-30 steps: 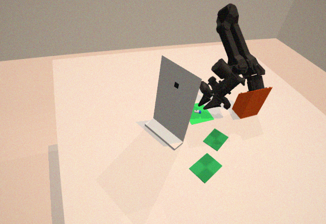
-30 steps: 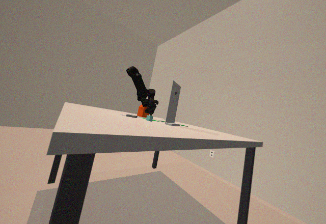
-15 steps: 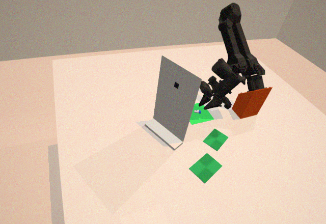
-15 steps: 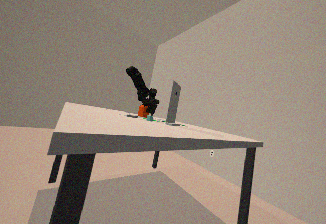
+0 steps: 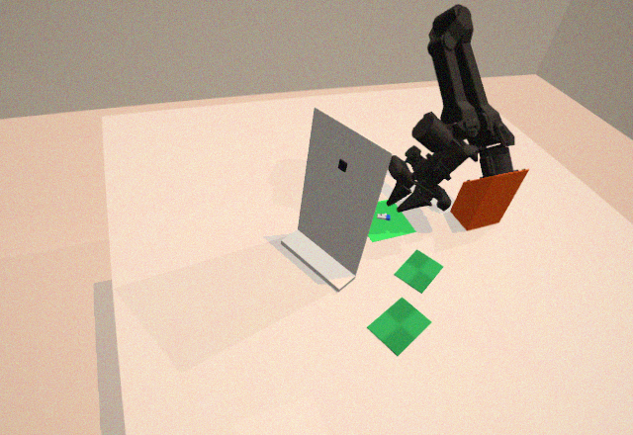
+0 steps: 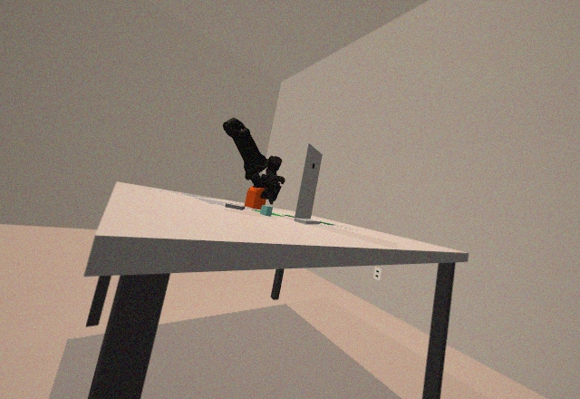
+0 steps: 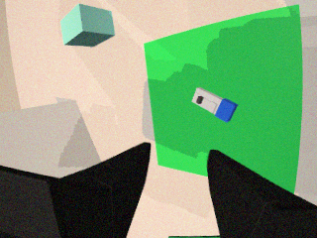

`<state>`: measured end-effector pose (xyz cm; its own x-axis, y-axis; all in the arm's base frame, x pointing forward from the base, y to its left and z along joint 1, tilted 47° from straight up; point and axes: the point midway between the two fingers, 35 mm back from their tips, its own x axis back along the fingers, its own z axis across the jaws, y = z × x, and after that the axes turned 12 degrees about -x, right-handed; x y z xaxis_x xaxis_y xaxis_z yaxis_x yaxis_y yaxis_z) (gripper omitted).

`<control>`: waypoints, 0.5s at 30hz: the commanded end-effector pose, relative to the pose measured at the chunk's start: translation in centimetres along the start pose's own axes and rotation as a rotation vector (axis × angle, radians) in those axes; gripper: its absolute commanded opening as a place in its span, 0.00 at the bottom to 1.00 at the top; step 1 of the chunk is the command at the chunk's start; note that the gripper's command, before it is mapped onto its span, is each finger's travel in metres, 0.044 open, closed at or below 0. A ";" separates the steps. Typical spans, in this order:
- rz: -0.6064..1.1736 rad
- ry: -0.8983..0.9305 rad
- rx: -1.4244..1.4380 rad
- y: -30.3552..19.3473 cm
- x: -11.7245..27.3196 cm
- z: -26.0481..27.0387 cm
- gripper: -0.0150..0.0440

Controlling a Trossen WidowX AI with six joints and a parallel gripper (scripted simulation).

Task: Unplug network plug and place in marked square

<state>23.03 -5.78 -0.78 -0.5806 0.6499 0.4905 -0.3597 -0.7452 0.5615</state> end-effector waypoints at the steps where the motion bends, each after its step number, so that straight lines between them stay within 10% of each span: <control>1: -0.003 0.003 -0.008 -0.1 0.1 0.3 0.52; 15: -0.002 -0.002 -0.009 -0.4 0.8 0.8 0.52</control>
<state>23.08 -4.97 -0.38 -0.5767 0.6495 0.4956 -0.3596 -0.7465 0.5598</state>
